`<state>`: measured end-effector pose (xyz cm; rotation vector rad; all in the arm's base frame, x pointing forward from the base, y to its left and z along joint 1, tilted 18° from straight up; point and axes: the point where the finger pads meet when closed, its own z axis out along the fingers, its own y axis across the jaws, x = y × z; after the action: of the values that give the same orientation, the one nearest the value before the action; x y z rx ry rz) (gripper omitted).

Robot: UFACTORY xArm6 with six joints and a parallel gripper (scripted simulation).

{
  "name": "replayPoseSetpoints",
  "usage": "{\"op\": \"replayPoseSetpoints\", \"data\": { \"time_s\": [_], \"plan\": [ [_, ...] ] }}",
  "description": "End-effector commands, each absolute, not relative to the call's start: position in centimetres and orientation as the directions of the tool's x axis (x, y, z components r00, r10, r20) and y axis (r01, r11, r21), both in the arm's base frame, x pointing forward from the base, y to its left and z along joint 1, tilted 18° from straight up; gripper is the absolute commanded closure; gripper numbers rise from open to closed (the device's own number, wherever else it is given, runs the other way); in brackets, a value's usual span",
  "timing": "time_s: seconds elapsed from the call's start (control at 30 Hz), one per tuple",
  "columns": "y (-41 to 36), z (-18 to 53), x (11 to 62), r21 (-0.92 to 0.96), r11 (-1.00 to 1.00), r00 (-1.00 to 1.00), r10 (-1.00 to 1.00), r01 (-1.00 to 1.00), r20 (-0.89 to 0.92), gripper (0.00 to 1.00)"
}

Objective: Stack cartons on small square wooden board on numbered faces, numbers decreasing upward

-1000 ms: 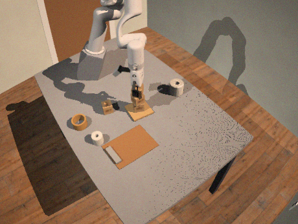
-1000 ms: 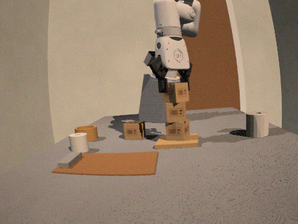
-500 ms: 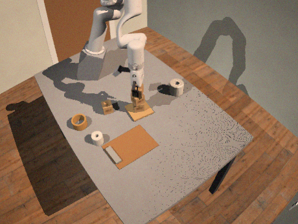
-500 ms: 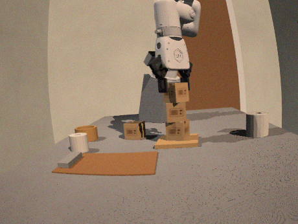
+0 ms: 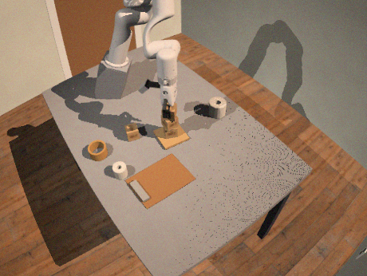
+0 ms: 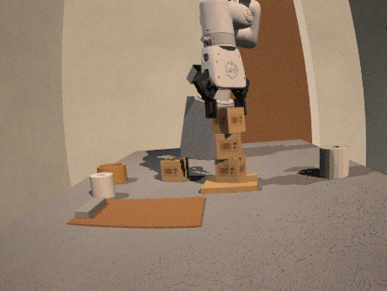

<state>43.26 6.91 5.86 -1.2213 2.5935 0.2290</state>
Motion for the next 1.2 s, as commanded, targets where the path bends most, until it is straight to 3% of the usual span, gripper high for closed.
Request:
{"op": "replayPoseSetpoints", "data": {
  "time_s": [0.0, 0.13, 1.17],
  "plan": [
    [6.1, 9.1, 43.0, 0.025, 0.633, -0.608, -0.731, -0.773, -0.309, 0.0],
    [5.5, 11.5, 42.5, 0.024, 0.634, -0.609, -0.731, -0.773, -0.308, 0.0],
    [5.4, 11.6, 42.5, 0.024, 0.634, -0.609, -0.731, -0.773, -0.308, 0.0]
  ]
}}
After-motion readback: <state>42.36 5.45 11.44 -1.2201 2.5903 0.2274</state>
